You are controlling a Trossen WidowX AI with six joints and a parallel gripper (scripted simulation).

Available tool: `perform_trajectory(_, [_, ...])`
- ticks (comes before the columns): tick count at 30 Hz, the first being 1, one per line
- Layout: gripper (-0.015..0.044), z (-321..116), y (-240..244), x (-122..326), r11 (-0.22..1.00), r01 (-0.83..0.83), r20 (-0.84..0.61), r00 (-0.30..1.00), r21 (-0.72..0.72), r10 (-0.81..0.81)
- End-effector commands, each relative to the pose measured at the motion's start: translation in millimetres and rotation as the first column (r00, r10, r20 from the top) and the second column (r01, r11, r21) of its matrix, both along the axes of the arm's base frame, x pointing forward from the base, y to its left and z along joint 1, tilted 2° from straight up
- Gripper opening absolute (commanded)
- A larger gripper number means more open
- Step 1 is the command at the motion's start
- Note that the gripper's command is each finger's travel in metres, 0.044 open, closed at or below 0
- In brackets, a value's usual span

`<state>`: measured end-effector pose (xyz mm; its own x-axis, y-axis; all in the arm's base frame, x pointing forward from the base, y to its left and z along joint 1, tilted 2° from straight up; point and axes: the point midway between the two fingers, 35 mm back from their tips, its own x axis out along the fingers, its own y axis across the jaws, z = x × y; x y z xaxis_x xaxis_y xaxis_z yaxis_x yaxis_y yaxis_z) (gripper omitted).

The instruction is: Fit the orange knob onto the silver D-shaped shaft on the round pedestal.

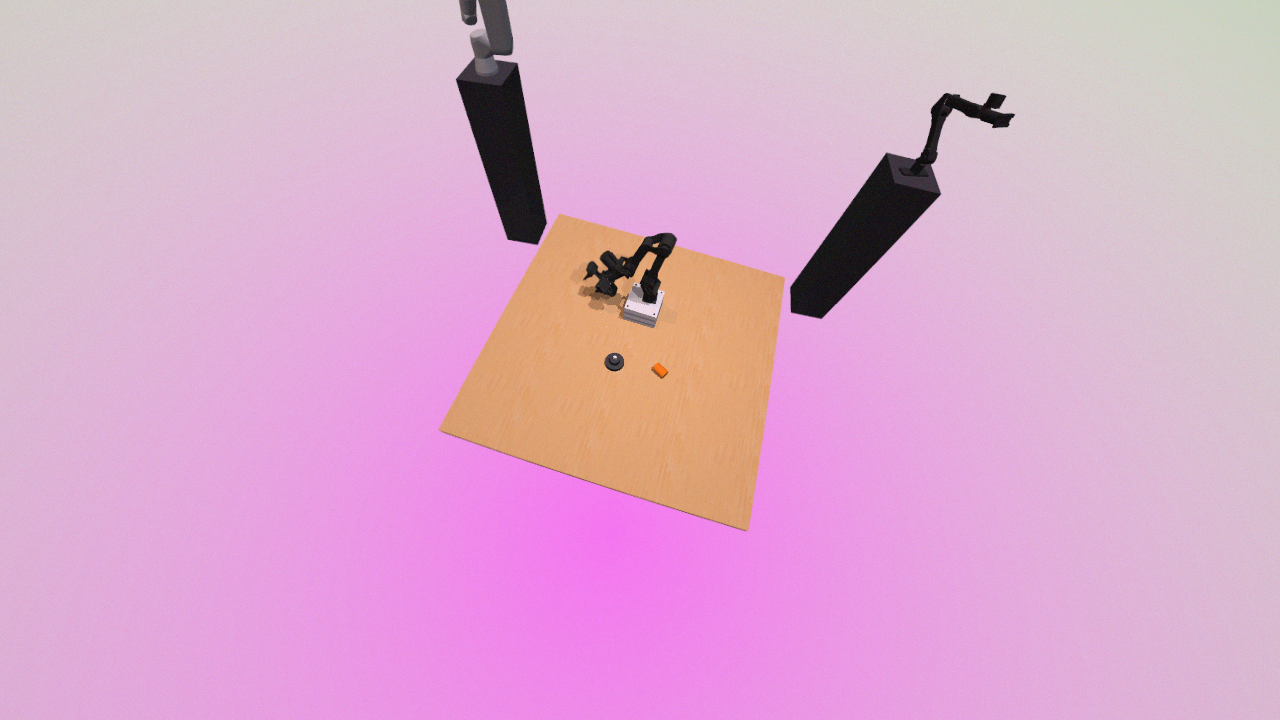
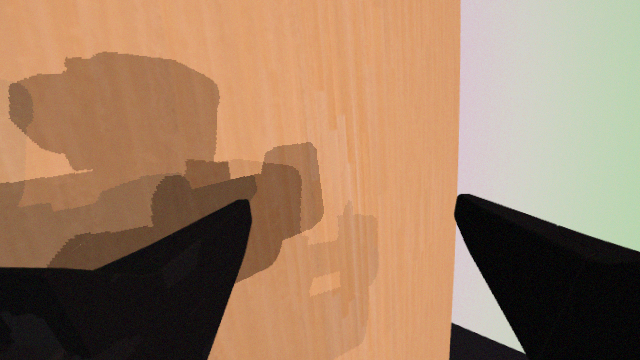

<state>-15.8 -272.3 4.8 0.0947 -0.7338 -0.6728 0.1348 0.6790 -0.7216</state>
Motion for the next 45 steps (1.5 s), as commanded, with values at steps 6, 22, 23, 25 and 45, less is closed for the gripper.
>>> perform_trajectory(6, [0.044, 6.8, -13.5, 37.9, 0.999, -0.047, 0.081, 0.996, 0.02, 0.045])
perform_trajectory(22, [0.044, 4.2, 9.1, 195.4, 0.807, 0.142, 0.476, 0.745, 0.573, -0.468])
perform_trajectory(23, [0.044, 4.3, 12.5, 202.2, 0.788, 0.149, 0.471, 0.729, 0.597, -0.496])
perform_trajectory(25, [0.044, 4.4, 19.8, 215.6, 0.746, 0.165, 0.458, 0.698, 0.645, -0.55])
perform_trajectory(45, [0.044, 6.8, 139.8, 327.8, 0.243, 0.363, 0.097, 0.376, 0.9, -0.922])
